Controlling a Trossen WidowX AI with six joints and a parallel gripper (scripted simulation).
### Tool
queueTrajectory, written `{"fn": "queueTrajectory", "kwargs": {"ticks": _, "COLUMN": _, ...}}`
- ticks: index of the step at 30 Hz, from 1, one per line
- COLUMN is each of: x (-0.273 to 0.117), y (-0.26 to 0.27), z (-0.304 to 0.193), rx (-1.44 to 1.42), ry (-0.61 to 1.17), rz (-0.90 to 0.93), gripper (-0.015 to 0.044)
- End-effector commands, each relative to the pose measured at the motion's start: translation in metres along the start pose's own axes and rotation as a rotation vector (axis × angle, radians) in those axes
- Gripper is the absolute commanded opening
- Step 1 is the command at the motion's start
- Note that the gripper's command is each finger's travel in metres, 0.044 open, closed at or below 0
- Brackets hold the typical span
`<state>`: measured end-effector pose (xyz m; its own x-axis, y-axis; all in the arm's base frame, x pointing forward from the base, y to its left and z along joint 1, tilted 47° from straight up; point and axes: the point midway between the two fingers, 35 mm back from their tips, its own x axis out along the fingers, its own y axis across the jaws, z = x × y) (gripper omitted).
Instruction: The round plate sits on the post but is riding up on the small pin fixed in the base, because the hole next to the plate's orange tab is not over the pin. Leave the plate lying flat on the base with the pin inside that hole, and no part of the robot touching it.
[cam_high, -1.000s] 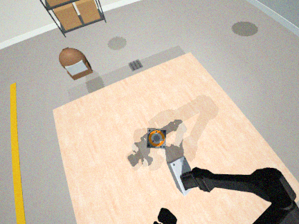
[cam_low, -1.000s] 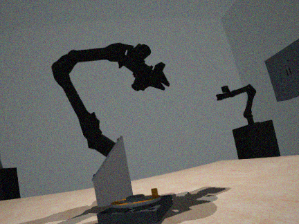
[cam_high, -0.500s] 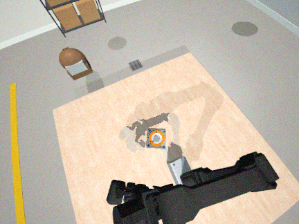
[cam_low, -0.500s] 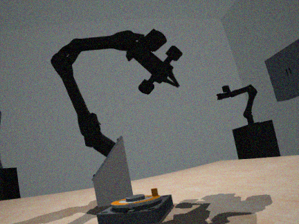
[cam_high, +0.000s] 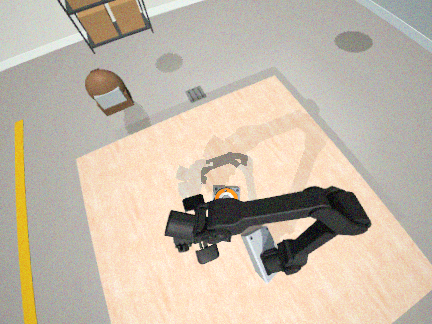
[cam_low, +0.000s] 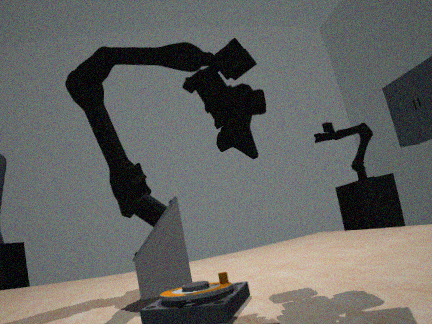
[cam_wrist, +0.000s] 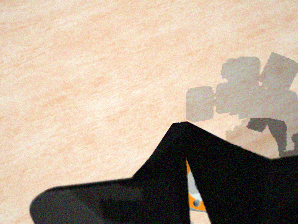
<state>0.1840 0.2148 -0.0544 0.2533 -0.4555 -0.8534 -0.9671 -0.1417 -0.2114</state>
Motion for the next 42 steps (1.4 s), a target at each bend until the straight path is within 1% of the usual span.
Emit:
{"fn": "queueTrajectory", "kwargs": {"ticks": 1, "x": 0.039, "y": -0.019, "z": -0.042, "rx": 0.422, "ry": 0.12, "rz": 0.021, "gripper": 0.0}}
{"fn": "queueTrajectory", "kwargs": {"ticks": 4, "x": 0.064, "y": -0.028, "z": -0.072, "rx": 0.746, "ry": 0.201, "rz": 0.011, "gripper": 0.0}}
{"fn": "queueTrajectory", "kwargs": {"ticks": 6, "x": 0.073, "y": -0.03, "z": -0.085, "rx": 0.88, "ry": 0.237, "rz": 0.003, "gripper": 0.0}}
{"fn": "queueTrajectory", "kwargs": {"ticks": 8, "x": 0.078, "y": -0.03, "z": -0.091, "rx": 0.95, "ry": 0.256, "rz": -0.003, "gripper": 0.0}}
{"fn": "queueTrajectory", "kwargs": {"ticks": 10, "x": 0.091, "y": -0.031, "z": -0.11, "rx": 1.136, "ry": 0.31, "rz": -0.023, "gripper": 0.0}}
{"fn": "queueTrajectory", "kwargs": {"ticks": 14, "x": 0.107, "y": -0.028, "z": -0.135, "rx": 1.384, "ry": 0.384, "rz": -0.062, "gripper": 0.0}}
{"fn": "queueTrajectory", "kwargs": {"ticks": 30, "x": 0.11, "y": -0.028, "z": -0.138, "rx": 1.41, "ry": 0.392, "rz": -0.067, "gripper": 0.0}}
{"fn": "queueTrajectory", "kwargs": {"ticks": 39, "x": 0.151, "y": -0.02, "z": -0.152, "rx": 1.41, "ry": 0.394, "rz": -0.069, "gripper": 0.0}}
{"fn": "queueTrajectory", "kwargs": {"ticks": 42, "x": 0.154, "y": -0.019, "z": -0.153, "rx": 1.41, "ry": 0.394, "rz": -0.069, "gripper": 0.0}}
